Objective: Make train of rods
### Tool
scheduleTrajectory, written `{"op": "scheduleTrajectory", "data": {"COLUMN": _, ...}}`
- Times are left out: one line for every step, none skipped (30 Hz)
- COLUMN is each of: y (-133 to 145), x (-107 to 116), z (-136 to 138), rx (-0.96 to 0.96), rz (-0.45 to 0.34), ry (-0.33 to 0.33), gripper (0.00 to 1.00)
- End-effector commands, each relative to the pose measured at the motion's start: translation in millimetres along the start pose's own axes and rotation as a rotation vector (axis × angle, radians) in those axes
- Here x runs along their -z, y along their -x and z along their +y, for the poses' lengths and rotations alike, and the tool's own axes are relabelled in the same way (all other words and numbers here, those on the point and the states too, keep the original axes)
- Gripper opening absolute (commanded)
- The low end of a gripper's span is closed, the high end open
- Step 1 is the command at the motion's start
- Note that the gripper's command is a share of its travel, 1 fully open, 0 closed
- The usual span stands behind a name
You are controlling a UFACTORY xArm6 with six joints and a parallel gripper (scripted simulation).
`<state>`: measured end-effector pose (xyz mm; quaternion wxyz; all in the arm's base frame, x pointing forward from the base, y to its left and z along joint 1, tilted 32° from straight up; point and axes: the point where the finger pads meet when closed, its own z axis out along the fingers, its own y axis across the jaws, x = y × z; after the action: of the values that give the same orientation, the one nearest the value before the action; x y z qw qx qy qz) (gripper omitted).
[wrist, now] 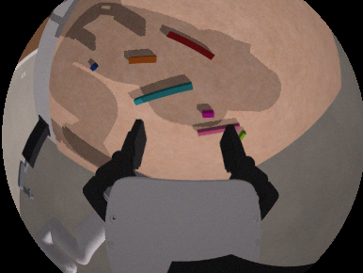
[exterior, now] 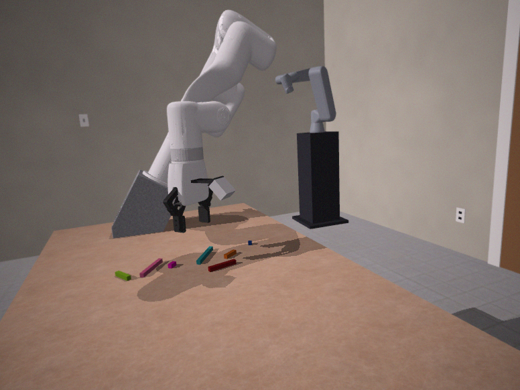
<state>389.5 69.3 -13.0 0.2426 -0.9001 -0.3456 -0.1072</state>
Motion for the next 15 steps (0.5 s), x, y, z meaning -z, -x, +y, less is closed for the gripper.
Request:
{"op": "scheduleTrajectory", "data": {"y": 7.1, "x": -0.6, "z": 12.2, "rx": -0.167, "rz": -0.009, "ry": -0.002, "gripper": 1.0}}
{"op": "scheduleTrajectory", "data": {"y": 9.2, "x": -1.0, "z": 15.0, "rx": -0.209, "rz": -0.009, "ry": -0.002, "gripper": 1.0}}
{"op": "scheduleTrajectory", "data": {"y": 11.5, "x": -1.4, "z": 17.9, "rx": -0.253, "rz": -0.009, "ry": -0.003, "gripper": 1.0}}
{"op": "scheduleTrajectory", "data": {"y": 13.8, "x": -1.8, "z": 20.7, "rx": -0.296, "rz": -0.009, "ry": -0.003, "gripper": 1.0}}
{"op": "scheduleTrajectory", "data": {"y": 16.1, "x": -2.2, "z": 23.4, "rx": -0.338, "rz": -0.009, "ry": -0.003, "gripper": 1.0}}
{"op": "scheduleTrajectory", "data": {"y": 18.4, "x": -2.6, "z": 26.1, "rx": -0.381, "rz": -0.008, "ry": -0.004, "gripper": 1.0}}
{"op": "scheduleTrajectory", "data": {"y": 20.7, "x": -3.0, "z": 28.8, "rx": -0.423, "rz": -0.008, "ry": -0.004, "gripper": 1.0}}
{"op": "scheduleTrajectory", "data": {"y": 23.0, "x": -3.5, "z": 31.4, "rx": -0.466, "rz": -0.008, "ry": -0.004, "gripper": 1.0}}
{"op": "scheduleTrajectory", "data": {"y": 25.4, "x": -3.9, "z": 34.0, "rx": -0.509, "rz": -0.008, "ry": -0.005, "gripper": 1.0}}
{"op": "scheduleTrajectory", "data": {"y": 27.8, "x": -4.3, "z": 36.7, "rx": -0.551, "rz": -0.007, "ry": -0.006, "gripper": 1.0}}
{"op": "scheduleTrajectory", "data": {"y": 30.2, "x": -4.8, "z": 39.2, "rx": -0.594, "rz": -0.007, "ry": -0.006, "gripper": 1.0}}
{"op": "scheduleTrajectory", "data": {"y": 32.7, "x": -5.2, "z": 41.8, "rx": -0.636, "rz": -0.007, "ry": -0.007, "gripper": 1.0}}
{"op": "scheduleTrajectory", "data": {"y": 32.7, "x": -5.2, "z": 41.8, "rx": -0.636, "rz": -0.007, "ry": -0.007, "gripper": 1.0}}
{"op": "scheduleTrajectory", "data": {"y": 32.7, "x": -5.2, "z": 41.8, "rx": -0.636, "rz": -0.007, "ry": -0.007, "gripper": 1.0}}
{"op": "scheduleTrajectory", "data": {"y": 37.1, "x": -6.0, "z": 46.3, "rx": -0.712, "rz": -0.006, "ry": -0.008, "gripper": 1.0}}
